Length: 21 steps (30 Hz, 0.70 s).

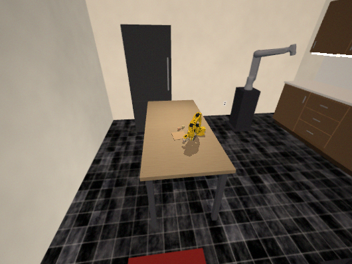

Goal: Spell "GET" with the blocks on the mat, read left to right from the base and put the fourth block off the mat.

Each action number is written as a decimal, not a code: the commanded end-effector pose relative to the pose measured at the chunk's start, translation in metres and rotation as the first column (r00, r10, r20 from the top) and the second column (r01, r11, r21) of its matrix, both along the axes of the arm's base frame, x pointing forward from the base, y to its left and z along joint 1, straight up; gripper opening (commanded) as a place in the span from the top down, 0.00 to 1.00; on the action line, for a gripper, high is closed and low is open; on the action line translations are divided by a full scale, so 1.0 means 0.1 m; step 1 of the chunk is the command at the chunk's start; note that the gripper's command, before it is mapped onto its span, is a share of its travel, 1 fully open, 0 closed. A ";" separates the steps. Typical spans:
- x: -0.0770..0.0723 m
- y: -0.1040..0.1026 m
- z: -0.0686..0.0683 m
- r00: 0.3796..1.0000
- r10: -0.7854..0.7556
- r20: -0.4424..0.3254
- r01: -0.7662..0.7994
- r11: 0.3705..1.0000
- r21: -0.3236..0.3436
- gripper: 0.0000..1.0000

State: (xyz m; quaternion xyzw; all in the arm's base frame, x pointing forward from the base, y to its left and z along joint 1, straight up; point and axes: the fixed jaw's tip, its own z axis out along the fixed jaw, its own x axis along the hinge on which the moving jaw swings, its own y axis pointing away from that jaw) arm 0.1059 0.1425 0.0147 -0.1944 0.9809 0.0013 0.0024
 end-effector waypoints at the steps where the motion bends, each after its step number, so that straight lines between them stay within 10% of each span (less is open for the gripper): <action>1: 0.04 0.07 0.07 0.999 0.000 0.033 -0.001 0.999 0.043 0.95; 21: 0.04 0.07 0.07 0.999 0.000 0.033 -0.001 0.999 0.043 0.83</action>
